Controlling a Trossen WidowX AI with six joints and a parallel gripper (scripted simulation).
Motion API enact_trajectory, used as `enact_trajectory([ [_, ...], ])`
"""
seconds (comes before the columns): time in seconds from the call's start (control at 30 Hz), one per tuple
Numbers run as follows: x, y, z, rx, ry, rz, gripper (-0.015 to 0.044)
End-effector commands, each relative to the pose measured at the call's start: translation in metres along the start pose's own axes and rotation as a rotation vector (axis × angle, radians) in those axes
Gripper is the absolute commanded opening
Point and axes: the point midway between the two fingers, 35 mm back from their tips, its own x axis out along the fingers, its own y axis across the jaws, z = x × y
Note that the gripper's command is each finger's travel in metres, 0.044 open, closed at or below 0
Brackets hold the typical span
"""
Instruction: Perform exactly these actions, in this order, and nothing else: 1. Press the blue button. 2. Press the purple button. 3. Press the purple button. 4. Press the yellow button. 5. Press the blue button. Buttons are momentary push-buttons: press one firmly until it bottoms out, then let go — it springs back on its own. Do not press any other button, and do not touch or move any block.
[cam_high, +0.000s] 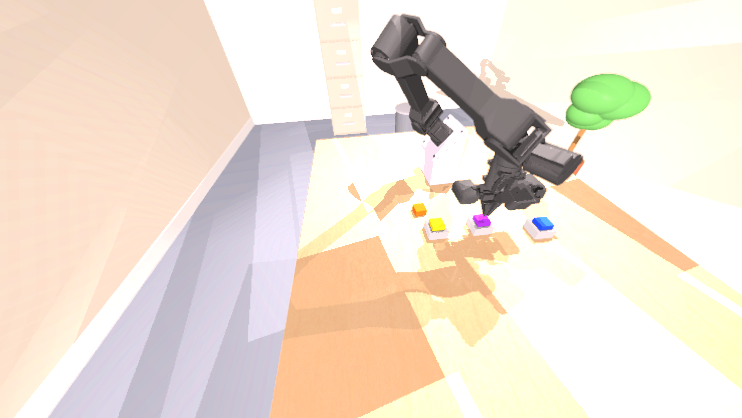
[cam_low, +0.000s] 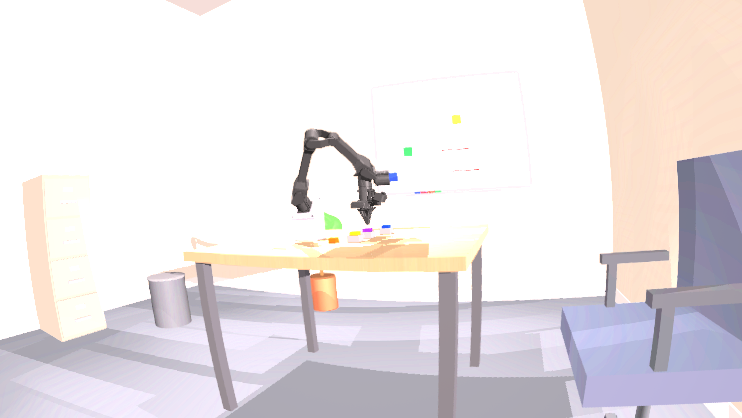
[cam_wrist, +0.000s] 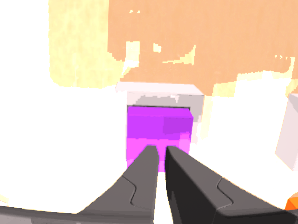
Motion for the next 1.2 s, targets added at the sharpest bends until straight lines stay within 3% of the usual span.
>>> enact_trajectory([
  [0.0,0.009,-0.001,-0.003,-0.012,0.005,-0.006,0.002],
  [1.0,0.025,-0.001,-0.004,-0.012,0.006,-0.008,0.002],
  [1.17,-0.01,-0.001,-0.004,-0.012,0.006,-0.006,0.002],
])
